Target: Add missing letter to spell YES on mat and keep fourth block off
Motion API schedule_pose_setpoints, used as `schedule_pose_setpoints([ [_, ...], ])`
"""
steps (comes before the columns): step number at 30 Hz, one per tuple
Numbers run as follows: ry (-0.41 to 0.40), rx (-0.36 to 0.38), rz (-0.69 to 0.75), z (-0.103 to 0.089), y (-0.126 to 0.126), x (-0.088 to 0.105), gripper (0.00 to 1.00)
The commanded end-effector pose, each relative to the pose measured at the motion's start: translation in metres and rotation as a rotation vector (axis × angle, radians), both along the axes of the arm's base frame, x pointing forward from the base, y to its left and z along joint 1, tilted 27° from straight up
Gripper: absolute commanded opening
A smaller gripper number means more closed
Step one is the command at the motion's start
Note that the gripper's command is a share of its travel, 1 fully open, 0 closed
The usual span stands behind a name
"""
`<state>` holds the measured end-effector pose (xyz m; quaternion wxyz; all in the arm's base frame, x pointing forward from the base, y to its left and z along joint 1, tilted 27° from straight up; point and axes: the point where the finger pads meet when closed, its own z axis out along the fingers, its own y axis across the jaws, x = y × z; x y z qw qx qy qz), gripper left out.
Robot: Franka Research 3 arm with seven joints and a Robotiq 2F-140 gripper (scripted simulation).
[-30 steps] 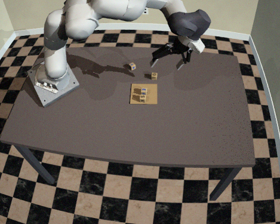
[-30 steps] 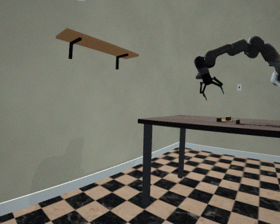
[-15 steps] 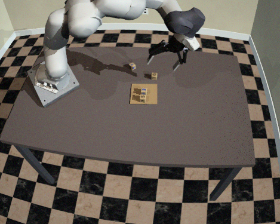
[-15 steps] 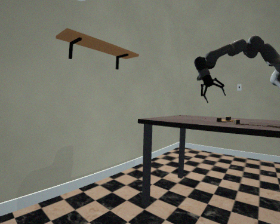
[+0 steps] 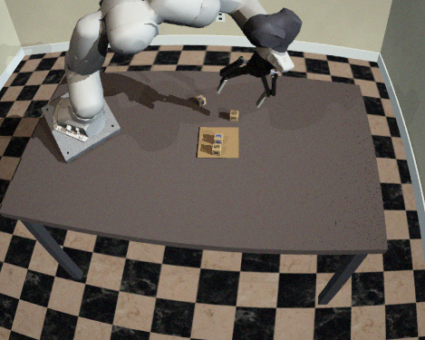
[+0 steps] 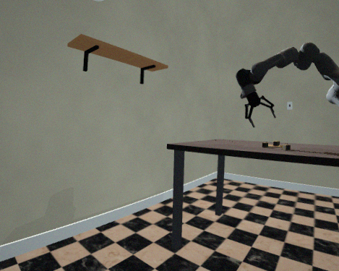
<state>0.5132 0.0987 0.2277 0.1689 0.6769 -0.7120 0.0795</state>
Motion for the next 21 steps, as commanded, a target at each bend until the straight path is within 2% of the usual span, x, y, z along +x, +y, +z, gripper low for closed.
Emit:
schedule_pose_setpoints([
  [1,-0.049,-0.023,-0.106,-0.003,0.001,0.001,1.0],
  [21,-0.15,-0.128,-0.286,-0.048,0.025,-0.021,1.0],
])
